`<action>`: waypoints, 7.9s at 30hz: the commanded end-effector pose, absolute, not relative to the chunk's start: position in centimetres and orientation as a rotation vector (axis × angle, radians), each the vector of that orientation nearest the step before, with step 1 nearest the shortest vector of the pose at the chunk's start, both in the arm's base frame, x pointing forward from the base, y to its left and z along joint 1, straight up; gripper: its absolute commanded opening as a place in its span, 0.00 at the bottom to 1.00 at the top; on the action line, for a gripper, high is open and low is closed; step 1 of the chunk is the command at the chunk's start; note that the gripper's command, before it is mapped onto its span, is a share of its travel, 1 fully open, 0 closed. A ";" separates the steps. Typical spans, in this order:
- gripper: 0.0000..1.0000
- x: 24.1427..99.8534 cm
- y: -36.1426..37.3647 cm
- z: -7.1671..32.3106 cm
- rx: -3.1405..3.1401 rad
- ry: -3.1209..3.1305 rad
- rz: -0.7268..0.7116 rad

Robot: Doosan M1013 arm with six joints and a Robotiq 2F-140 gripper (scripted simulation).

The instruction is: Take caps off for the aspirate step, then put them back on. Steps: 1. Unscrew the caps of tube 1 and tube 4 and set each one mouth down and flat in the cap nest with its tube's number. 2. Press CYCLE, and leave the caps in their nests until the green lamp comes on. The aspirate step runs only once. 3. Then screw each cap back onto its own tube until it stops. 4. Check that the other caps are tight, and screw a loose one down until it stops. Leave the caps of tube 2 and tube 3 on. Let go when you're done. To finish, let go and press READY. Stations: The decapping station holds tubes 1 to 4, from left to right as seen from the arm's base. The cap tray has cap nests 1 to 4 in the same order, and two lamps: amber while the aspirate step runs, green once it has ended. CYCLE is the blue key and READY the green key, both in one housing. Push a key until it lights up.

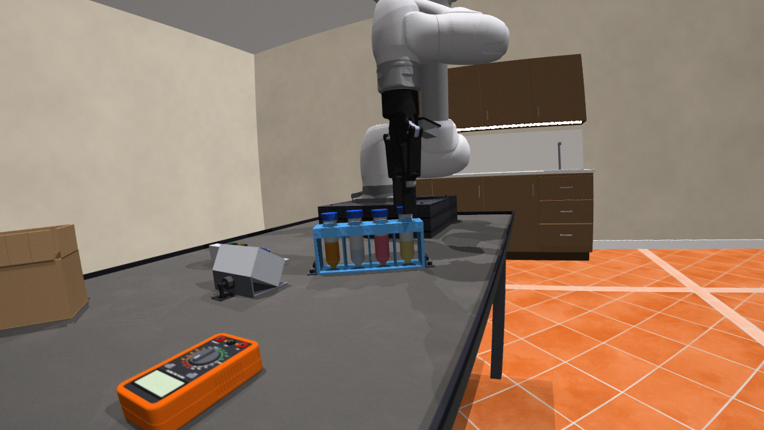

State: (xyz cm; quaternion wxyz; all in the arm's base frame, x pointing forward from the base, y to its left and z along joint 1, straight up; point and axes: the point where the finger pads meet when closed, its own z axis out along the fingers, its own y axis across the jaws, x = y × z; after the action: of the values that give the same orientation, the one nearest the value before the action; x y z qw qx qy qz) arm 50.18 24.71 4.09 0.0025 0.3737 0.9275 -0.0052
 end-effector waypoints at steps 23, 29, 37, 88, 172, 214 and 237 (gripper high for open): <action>0.41 50.2 24.7 4.1 1.337 2.851 0.003; 0.41 50.2 24.7 4.1 1.913 2.503 0.002; 0.41 50.2 24.7 4.1 2.044 2.396 0.000; 0.41 50.2 24.7 4.4 1.714 2.642 0.001; 0.30 55.7 -4.5 8.3 0.250 3.138 0.006; 0.30 56.1 -7.0 -4.6 0.250 3.138 0.005; 0.30 56.0 -7.0 -5.3 0.250 3.138 0.005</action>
State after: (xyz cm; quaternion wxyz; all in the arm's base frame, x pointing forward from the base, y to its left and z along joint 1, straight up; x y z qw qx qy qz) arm 55.98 -6.99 -5.33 -0.0037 0.0792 0.9969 0.0016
